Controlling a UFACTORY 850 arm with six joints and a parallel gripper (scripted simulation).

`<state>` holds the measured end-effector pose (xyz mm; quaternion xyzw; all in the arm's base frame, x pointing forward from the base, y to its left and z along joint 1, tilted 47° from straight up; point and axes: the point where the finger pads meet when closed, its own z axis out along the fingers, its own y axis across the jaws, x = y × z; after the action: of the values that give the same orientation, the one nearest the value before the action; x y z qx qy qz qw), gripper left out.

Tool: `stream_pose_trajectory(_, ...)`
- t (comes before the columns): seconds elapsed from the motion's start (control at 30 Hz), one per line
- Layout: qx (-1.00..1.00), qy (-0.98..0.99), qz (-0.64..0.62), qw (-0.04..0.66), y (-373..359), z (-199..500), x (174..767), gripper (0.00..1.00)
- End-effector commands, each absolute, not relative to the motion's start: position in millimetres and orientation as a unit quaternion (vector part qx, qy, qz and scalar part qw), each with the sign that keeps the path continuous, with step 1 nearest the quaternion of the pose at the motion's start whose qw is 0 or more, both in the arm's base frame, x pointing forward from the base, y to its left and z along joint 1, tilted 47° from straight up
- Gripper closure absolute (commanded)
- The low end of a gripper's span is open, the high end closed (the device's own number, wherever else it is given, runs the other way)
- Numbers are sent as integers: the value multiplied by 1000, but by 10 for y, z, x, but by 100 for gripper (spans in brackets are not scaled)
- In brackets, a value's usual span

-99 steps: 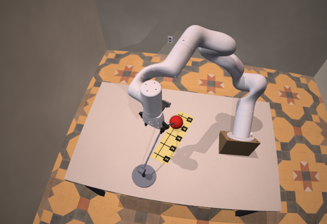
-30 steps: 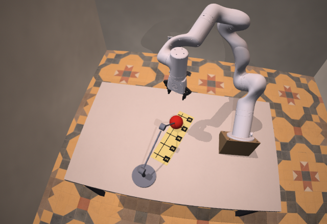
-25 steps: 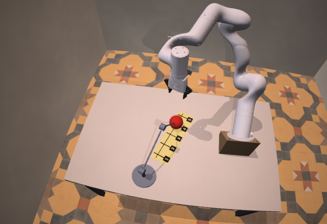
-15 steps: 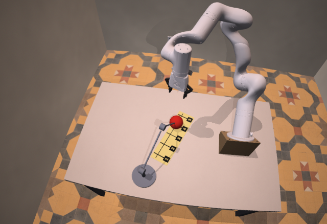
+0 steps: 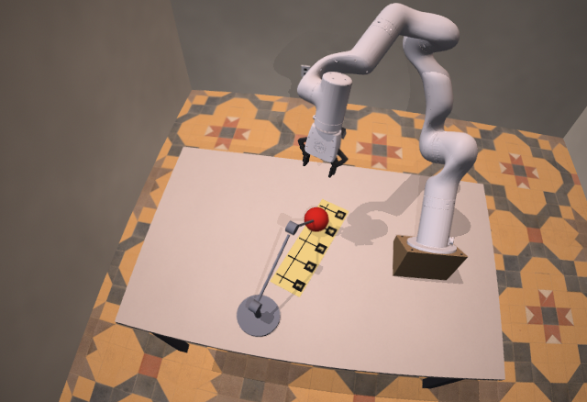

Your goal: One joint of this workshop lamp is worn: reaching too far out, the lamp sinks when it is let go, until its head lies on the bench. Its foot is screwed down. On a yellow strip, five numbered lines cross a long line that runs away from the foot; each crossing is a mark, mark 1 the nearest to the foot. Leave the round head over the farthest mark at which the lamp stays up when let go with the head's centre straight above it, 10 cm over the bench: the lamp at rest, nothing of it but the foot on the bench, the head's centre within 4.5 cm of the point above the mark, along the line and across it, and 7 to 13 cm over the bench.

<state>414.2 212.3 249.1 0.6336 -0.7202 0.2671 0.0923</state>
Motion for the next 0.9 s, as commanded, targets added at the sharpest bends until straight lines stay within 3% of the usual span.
stream_pose_trajectory(0.0, 642, -723, 246, 68, 2128, 2497, 4145, 0)
stream_pose_trajectory(0.2, 651, -725, 221, 39, 2127, 2500, 4145, 0)
stream_pose_trajectory(0.87, 651, -725, 220, 37, 1481, 1911, 4272, 0)
